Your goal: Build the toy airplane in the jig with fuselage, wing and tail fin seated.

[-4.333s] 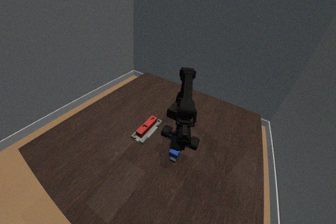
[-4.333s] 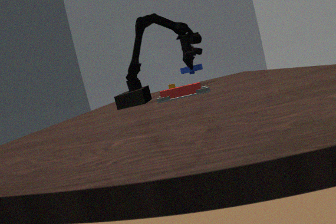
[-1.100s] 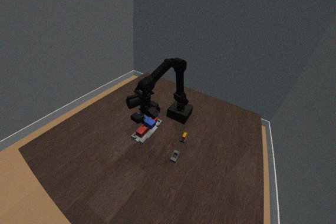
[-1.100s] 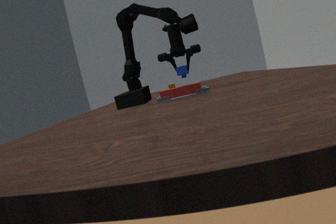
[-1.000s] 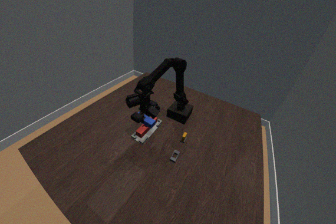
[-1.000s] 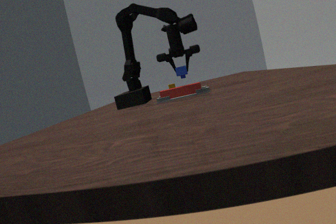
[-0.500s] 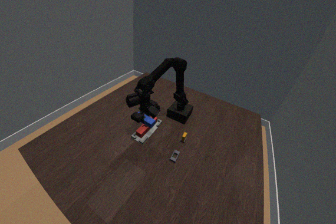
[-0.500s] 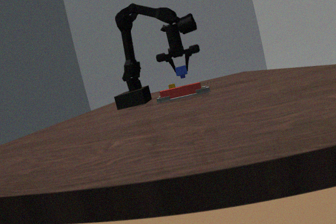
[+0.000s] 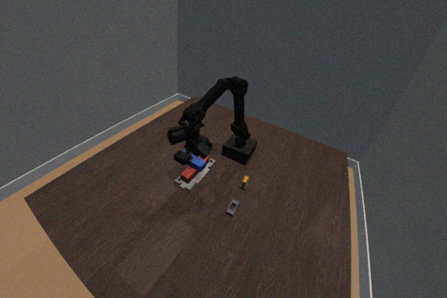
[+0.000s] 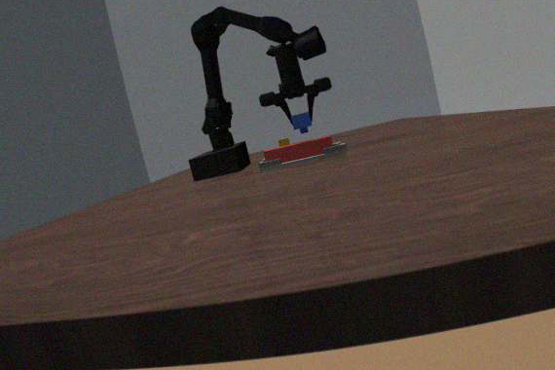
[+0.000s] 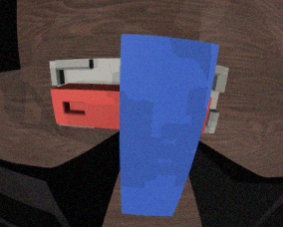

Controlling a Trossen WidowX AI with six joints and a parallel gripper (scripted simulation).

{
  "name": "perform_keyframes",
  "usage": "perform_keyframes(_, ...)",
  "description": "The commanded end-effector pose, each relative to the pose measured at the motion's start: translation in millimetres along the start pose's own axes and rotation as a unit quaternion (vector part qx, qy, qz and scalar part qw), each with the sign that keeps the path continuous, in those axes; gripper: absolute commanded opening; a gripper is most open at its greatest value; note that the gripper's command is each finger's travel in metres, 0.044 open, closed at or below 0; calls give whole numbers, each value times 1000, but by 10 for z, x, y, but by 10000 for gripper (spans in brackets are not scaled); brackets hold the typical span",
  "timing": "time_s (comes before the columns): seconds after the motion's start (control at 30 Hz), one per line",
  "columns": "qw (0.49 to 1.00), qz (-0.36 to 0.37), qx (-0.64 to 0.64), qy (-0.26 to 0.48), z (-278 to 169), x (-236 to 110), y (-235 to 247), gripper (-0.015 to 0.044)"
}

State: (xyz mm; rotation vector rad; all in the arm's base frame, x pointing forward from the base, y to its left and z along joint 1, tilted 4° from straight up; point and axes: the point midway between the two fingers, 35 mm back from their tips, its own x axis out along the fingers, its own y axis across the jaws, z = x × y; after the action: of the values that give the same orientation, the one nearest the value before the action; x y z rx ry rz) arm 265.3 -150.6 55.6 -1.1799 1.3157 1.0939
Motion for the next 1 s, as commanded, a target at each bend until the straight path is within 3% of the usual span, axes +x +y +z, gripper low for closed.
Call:
perform_keyframes(0.0,1000,5,-3,0,-1,85,12,196)
perform_keyframes(0.67,1000,5,-3,0,1,282,20,196)
perform_keyframes(0.83,1000,4,0,-1,7,266,18,163)
perform_keyframes(0.97,1000,4,0,-1,7,266,18,58)
